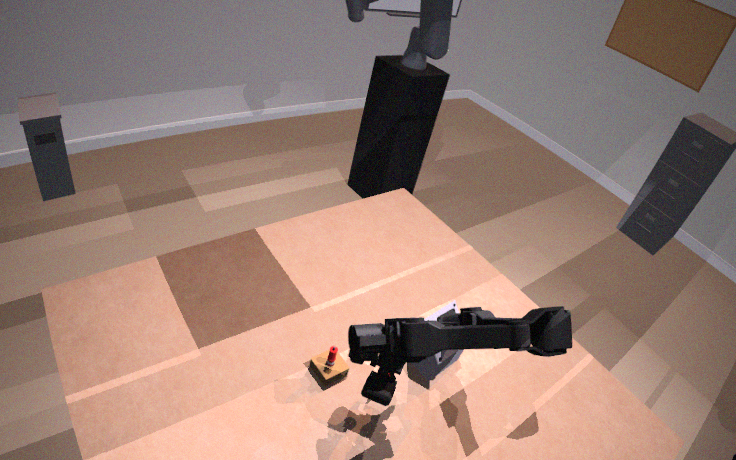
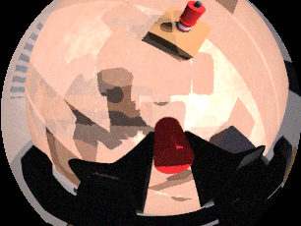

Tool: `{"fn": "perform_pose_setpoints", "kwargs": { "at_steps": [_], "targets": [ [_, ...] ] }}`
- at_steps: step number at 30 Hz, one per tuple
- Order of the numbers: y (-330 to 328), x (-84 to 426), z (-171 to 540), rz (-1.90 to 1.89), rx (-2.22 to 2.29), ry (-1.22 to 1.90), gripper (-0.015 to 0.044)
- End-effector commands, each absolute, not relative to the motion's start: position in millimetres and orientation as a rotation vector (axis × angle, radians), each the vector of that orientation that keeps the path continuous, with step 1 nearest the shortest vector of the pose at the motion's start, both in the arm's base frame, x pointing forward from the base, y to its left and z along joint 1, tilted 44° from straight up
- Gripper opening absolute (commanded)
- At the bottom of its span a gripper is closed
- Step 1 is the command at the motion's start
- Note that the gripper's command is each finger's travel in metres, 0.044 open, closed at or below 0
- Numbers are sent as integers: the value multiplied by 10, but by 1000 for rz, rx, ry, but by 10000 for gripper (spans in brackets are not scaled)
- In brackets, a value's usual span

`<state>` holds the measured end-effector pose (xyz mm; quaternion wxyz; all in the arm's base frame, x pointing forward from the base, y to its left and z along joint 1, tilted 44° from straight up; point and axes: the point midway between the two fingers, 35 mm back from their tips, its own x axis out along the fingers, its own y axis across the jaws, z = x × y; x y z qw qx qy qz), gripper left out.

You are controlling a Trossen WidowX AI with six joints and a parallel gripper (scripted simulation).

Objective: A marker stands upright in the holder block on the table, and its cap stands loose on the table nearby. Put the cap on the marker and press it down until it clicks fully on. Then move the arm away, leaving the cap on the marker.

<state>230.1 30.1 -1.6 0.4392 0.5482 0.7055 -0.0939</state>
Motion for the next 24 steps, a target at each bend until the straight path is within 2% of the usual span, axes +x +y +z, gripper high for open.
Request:
{"fn": "perform_pose_setpoints", "kwargs": {
  "at_steps": [1,24],
  "targets": [
    [226,2346,-25,-235,1355,1751,0],
    [-398,2651,-215,-247,1347,1743,0]
  ]
}}
